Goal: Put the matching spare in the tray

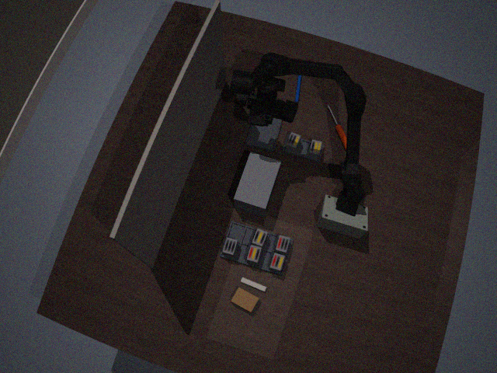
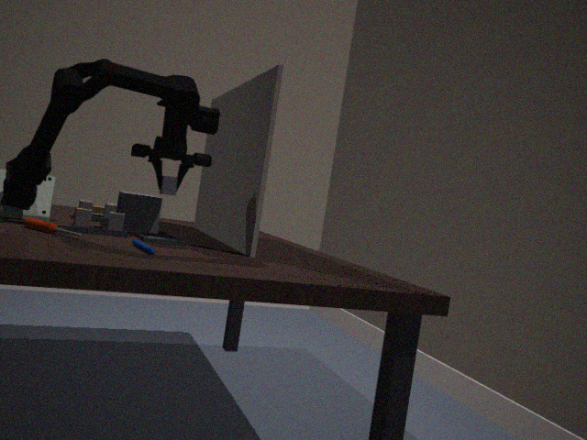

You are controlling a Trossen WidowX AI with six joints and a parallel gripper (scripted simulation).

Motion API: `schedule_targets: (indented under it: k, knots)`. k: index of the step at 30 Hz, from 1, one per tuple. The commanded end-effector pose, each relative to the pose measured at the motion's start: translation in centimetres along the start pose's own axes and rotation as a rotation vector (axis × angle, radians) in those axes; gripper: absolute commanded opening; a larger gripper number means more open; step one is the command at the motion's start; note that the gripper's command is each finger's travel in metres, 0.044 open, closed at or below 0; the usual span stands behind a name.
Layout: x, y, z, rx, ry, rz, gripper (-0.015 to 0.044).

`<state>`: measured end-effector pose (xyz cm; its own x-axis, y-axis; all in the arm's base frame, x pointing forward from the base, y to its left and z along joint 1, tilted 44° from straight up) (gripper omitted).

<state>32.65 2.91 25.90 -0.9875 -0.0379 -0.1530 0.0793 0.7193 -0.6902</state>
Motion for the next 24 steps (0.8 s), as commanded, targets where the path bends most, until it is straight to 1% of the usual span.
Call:
schedule_targets:
  k: [1, 24]
  knots:
    - [0.0, 0.0, 0.4, 0.002, 0.001, -0.003, 0.0000]
    - [-0.2, 0.0, 2.2, -0.005, 0.006, 0.002, 0.0000]
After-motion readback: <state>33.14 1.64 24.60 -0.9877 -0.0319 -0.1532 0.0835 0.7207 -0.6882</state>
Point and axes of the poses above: the point midway between the two fingers, 35 mm back from their tips, its own z axis out along the fingers, its own x axis across the jaws, y = z × x, the point moved 6 cm from there along -z, back along the fingers, and after that the axes turned 7 degrees about z, right-handed, at the moved point
